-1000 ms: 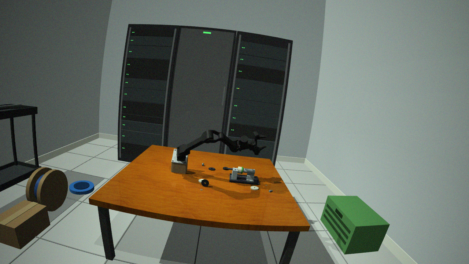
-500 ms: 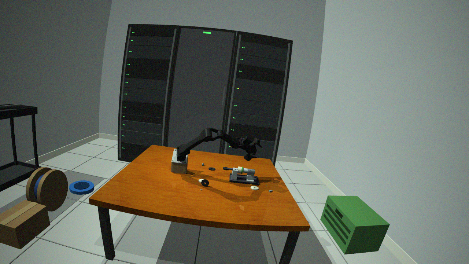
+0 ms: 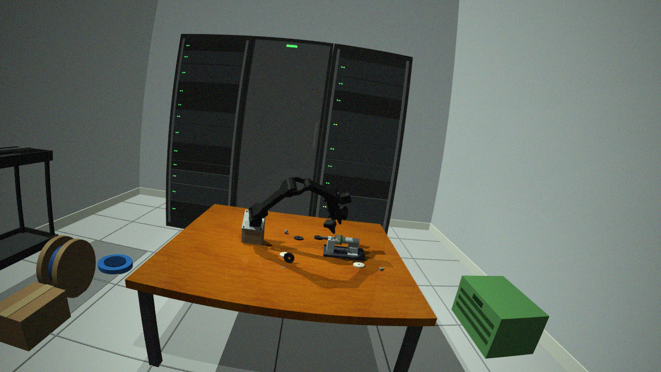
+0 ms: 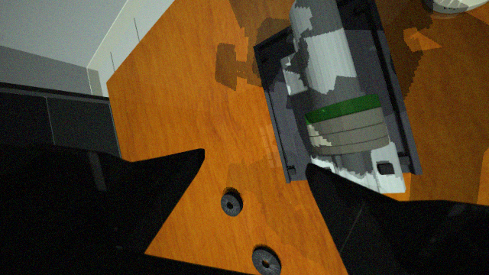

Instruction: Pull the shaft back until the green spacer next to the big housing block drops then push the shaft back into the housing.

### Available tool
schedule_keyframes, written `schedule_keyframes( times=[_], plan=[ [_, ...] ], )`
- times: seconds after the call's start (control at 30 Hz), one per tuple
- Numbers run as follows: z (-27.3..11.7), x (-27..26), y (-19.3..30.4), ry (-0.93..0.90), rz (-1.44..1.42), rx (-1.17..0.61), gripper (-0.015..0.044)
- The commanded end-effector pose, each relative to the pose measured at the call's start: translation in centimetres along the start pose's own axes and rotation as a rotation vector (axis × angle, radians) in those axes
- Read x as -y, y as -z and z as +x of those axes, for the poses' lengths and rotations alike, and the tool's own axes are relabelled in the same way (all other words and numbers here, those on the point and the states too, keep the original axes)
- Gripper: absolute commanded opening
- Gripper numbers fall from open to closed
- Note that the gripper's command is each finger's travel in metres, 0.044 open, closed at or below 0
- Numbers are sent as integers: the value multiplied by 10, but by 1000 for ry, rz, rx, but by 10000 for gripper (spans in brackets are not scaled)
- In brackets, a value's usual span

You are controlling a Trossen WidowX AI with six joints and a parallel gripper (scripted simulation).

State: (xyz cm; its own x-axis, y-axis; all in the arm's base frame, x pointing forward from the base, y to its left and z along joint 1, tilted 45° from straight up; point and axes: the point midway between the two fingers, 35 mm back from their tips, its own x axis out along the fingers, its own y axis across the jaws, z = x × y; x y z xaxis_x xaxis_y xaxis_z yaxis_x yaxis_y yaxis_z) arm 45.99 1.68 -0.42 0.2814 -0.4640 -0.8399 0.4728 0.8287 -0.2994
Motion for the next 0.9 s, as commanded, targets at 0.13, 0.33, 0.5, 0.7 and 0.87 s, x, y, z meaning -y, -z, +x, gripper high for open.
schedule_keyframes(
  times=[0.13,0.33,0.5,0.7,0.87],
  plan=[
    [-25,78,30,347,-407,-219,440],
    [-25,79,31,354,-417,-225,440],
    [-25,79,31,354,-417,-225,440],
    [-25,79,31,354,-417,-225,440],
    [-25,79,31,354,-417,-225,440]
  ],
)
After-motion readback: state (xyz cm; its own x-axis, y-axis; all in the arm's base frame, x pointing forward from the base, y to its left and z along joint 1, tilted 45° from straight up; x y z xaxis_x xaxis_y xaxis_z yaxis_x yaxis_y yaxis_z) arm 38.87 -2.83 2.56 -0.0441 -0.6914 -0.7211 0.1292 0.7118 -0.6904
